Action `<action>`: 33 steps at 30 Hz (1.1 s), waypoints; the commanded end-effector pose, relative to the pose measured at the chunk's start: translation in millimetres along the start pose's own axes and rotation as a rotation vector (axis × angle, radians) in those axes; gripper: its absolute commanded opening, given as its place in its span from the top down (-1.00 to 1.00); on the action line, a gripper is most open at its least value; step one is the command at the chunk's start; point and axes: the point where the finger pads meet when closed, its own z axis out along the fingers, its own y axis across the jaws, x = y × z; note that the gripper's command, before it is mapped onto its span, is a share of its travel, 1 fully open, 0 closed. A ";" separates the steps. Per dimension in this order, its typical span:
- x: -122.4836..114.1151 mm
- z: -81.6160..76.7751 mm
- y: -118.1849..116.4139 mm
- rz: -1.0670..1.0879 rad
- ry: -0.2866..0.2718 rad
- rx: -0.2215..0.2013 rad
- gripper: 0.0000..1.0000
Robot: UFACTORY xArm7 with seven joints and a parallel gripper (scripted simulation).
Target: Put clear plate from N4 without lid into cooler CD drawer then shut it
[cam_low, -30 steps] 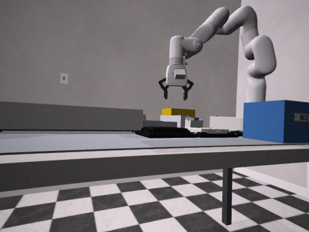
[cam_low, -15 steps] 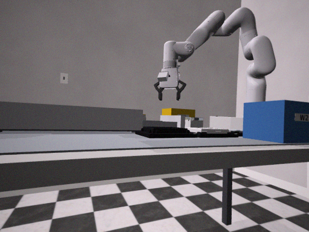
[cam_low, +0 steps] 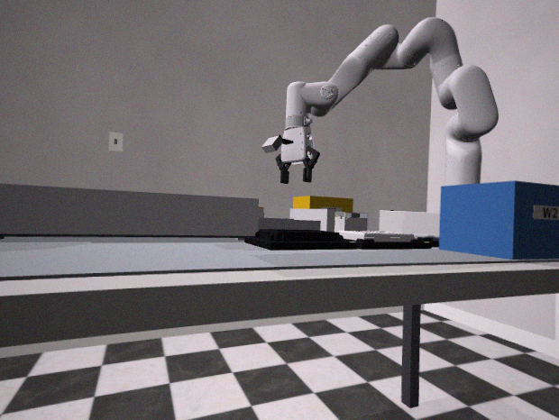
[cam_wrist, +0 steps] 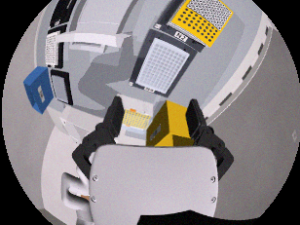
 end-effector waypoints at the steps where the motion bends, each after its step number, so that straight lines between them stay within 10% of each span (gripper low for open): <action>1: -2.7 -1.9 13.6 0.186 -0.003 -0.005 -1.00; 33: -2.7 14.8 13.7 0.369 -0.003 -0.006 -1.00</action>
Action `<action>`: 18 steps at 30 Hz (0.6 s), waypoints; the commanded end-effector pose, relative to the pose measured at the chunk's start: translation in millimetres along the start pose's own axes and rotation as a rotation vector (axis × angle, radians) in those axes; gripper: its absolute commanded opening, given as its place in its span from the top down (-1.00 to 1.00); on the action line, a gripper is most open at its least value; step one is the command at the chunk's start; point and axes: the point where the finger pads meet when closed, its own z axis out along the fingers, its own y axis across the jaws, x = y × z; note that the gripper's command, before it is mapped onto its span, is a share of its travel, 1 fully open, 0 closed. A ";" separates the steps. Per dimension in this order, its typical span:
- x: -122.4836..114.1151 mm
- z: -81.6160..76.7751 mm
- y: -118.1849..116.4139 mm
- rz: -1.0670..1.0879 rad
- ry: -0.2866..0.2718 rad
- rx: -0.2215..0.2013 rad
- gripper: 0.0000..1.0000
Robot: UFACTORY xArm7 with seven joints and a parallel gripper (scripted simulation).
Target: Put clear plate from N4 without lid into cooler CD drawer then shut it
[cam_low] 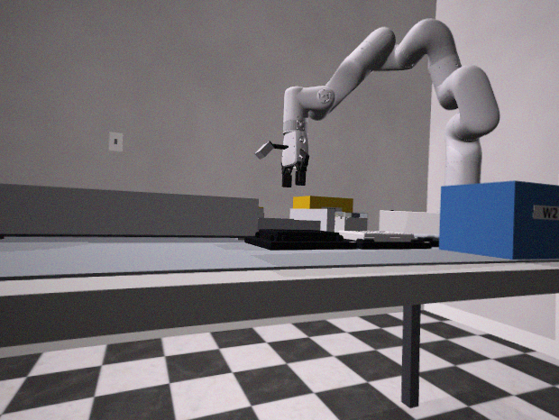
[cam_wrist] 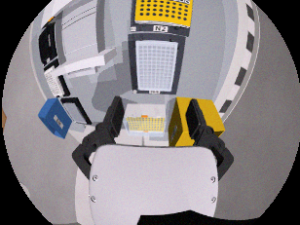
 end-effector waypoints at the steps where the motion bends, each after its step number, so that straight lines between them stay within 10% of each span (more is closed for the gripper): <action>1: 1.7 6.3 0.7 0.000 0.005 -0.002 -1.00; 18: 1.8 31.4 0.8 0.000 0.005 -0.002 -1.00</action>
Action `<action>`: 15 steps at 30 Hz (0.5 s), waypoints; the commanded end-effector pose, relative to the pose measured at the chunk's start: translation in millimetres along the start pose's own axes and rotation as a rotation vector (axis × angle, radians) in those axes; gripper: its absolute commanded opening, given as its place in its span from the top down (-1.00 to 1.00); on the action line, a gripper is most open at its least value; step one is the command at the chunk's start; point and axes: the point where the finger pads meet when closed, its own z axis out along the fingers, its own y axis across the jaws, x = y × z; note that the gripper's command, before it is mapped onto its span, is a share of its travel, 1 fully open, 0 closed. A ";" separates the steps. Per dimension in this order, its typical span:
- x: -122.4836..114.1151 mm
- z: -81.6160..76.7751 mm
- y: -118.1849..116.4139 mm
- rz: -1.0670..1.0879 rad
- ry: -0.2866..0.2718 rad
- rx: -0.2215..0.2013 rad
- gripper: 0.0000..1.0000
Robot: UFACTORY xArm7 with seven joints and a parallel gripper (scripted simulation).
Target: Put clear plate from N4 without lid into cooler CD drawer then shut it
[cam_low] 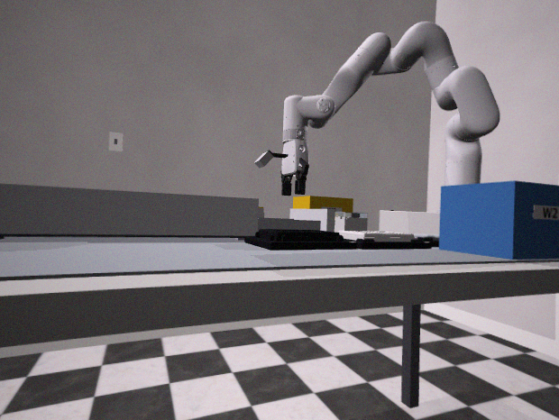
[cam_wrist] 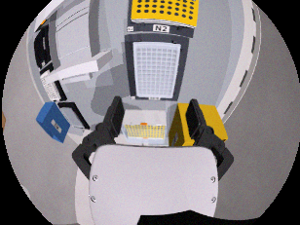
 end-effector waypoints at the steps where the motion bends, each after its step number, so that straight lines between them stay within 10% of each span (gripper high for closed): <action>1: 1.7 6.6 0.7 0.000 0.005 -0.002 -1.00; 15: 1.8 26.6 0.8 0.000 0.005 -0.002 -1.00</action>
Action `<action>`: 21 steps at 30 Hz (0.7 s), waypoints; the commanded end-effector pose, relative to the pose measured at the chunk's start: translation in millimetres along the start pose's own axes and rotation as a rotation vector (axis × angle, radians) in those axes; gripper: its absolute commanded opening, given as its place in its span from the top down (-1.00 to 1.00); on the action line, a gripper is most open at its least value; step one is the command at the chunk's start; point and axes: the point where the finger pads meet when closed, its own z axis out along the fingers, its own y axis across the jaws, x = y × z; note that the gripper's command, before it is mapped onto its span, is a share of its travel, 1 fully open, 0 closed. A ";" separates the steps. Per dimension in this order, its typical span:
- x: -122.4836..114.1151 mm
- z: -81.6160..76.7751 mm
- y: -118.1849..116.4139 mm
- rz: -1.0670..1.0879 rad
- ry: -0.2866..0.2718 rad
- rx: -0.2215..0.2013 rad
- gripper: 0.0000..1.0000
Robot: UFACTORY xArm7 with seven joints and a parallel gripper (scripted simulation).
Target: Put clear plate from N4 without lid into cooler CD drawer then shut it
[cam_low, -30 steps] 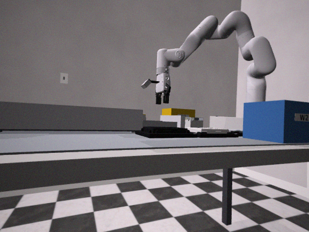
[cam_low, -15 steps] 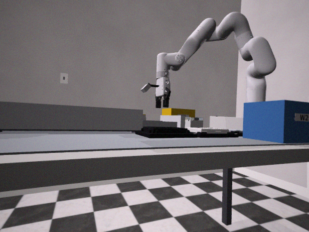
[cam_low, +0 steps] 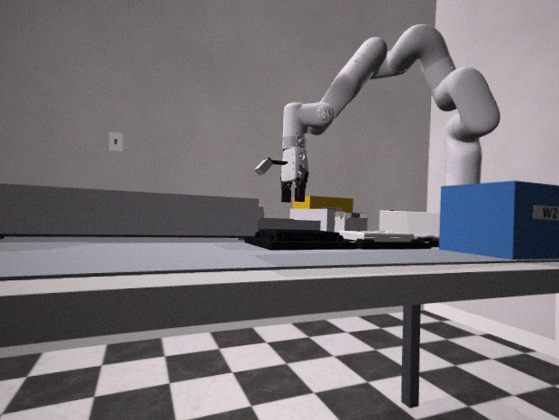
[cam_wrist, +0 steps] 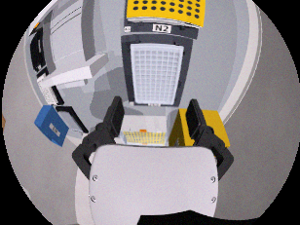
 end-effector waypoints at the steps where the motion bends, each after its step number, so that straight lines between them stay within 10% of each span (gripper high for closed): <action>1: 1.6 6.7 0.7 0.000 0.004 -0.002 -1.00; 21: 1.6 36.7 0.7 0.000 0.004 -0.002 -1.00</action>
